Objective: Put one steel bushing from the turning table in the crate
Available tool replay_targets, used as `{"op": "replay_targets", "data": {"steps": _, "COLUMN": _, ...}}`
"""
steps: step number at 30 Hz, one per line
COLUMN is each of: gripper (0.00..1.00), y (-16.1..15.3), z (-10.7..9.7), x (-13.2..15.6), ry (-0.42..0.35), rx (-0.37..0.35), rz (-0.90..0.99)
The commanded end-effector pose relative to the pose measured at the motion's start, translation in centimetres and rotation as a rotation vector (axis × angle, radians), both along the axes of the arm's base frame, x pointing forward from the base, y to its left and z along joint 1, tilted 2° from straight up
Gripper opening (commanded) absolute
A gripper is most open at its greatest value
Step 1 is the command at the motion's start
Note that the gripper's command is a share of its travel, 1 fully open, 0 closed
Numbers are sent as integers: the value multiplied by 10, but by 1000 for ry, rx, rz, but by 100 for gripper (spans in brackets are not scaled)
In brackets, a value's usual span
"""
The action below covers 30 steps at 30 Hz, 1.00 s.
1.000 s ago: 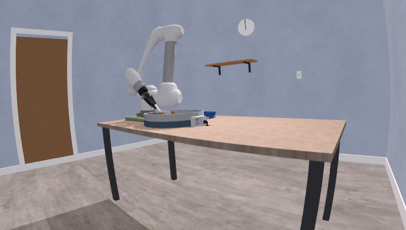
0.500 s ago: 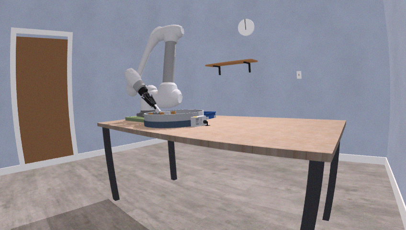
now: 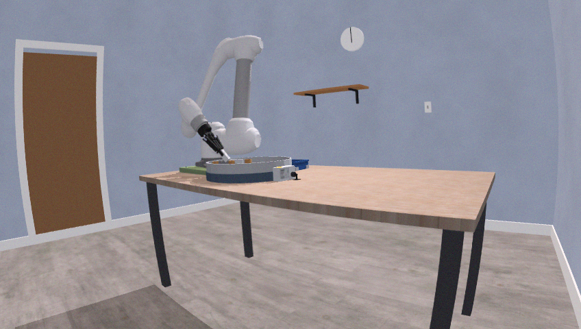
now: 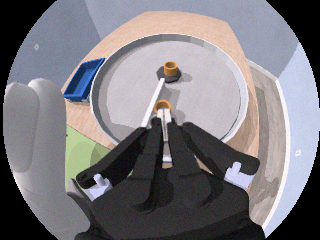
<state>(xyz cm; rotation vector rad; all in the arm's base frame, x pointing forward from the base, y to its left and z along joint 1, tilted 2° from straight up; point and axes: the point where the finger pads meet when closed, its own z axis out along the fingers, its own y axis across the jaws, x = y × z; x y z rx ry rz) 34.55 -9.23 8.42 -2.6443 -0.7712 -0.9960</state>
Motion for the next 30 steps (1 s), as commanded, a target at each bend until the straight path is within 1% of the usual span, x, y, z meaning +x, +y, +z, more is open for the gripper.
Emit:
{"op": "replay_targets", "data": {"steps": 1, "gripper": 0, "y": 1, "z": 2, "x": 0, "ry": 0, "rx": 1, "rz": 1}}
{"op": "replay_targets", "data": {"steps": 4, "gripper": 0, "y": 0, "z": 8, "x": 0, "ry": 0, "rx": 1, "rz": 1}}
{"op": "replay_targets", "data": {"steps": 6, "gripper": 0, "y": 0, "z": 8, "x": 0, "ry": 0, "rx": 1, "rz": 1}}
{"op": "replay_targets", "data": {"steps": 16, "gripper": 0, "y": 0, "z": 52, "x": -1, "ry": 0, "rx": 1, "rz": 1}}
{"op": "replay_targets", "data": {"steps": 19, "gripper": 0, "y": -1, "z": 60, "x": -1, "ry": 0, "rx": 1, "rz": 1}}
{"op": "replay_targets", "data": {"steps": 30, "gripper": 0, "y": -1, "z": 63, "x": -1, "ry": 0, "rx": 1, "rz": 1}}
